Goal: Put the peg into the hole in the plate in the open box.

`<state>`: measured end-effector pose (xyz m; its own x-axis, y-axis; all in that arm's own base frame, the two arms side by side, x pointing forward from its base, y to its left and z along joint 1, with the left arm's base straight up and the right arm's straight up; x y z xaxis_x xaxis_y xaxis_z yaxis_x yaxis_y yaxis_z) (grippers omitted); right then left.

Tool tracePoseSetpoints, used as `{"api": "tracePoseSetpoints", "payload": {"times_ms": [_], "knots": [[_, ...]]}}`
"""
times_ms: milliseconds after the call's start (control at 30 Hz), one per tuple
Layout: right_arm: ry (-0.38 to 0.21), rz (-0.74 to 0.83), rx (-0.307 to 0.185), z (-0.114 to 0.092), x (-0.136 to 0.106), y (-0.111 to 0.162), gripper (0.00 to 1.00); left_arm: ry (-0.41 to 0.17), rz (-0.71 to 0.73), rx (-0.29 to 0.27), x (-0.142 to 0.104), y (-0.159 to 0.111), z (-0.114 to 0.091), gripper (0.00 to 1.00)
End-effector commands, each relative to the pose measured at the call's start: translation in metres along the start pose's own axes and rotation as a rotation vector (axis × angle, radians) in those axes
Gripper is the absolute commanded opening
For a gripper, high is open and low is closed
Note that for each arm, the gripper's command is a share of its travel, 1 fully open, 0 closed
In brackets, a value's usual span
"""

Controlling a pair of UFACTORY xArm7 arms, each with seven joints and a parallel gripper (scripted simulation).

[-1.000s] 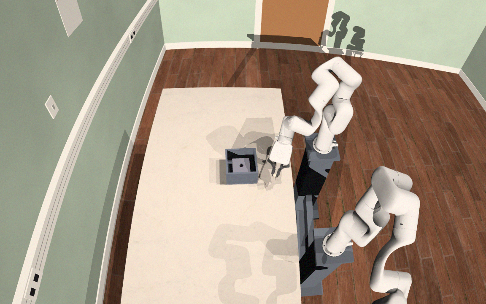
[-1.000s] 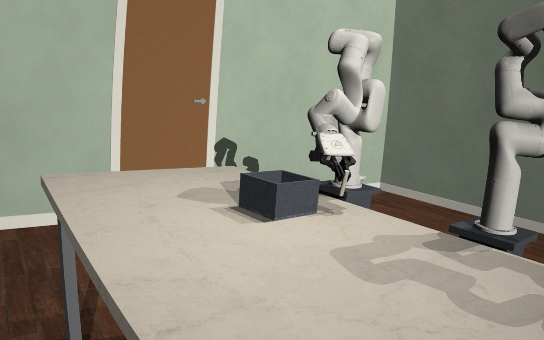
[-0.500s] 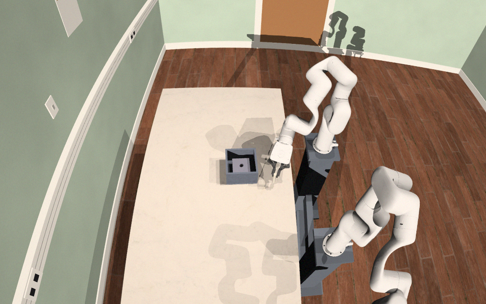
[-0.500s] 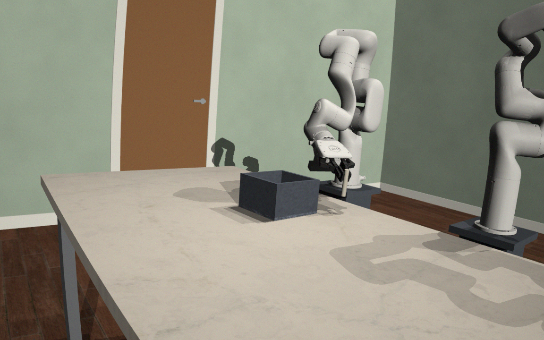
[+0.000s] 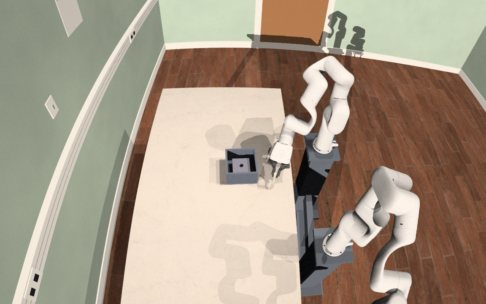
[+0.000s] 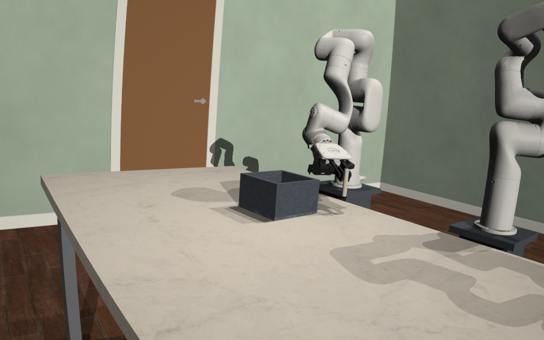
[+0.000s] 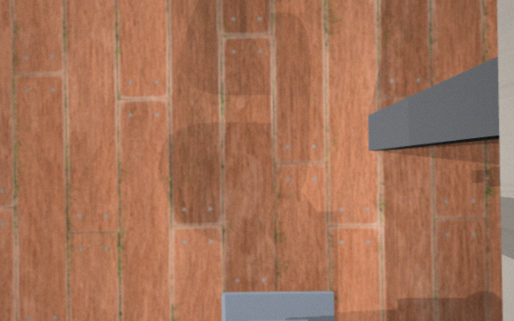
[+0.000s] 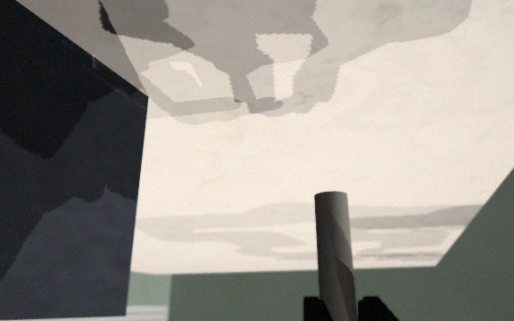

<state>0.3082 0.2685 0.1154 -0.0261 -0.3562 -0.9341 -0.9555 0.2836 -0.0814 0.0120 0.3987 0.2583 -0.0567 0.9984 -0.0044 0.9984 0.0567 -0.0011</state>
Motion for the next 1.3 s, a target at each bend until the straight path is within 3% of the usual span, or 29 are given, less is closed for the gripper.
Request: {"api": "tracePoseSetpoints", "payload": {"times_ms": [0, 533, 1267], "knots": [[-0.006, -0.002, 0.001, 0.000, -0.001, -0.001, 0.00, 0.004, 0.000, -0.001, 0.001, 0.000, -0.002, 1.00], [-0.008, -0.002, 0.002, 0.001, 0.001, -0.001, 0.00, 0.004, 0.000, -0.001, 0.001, 0.000, -0.002, 1.00], [-0.007, -0.002, 0.002, 0.013, 0.033, 0.002, 0.00, 0.004, 0.000, -0.001, 0.001, 0.000, -0.002, 1.00]]}}
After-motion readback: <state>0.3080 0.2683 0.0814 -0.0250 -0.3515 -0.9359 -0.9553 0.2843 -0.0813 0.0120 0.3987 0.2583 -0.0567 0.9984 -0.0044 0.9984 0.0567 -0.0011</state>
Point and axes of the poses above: on each arm, the point where the finger pads meet when closed, its own z axis out along the fingers, its own y axis across the jaws, x = y × z, the point moved 1 cm from there along -z, back along the fingers, and after that the axes turned 5 degrees about -z, right-handed, at the moved point
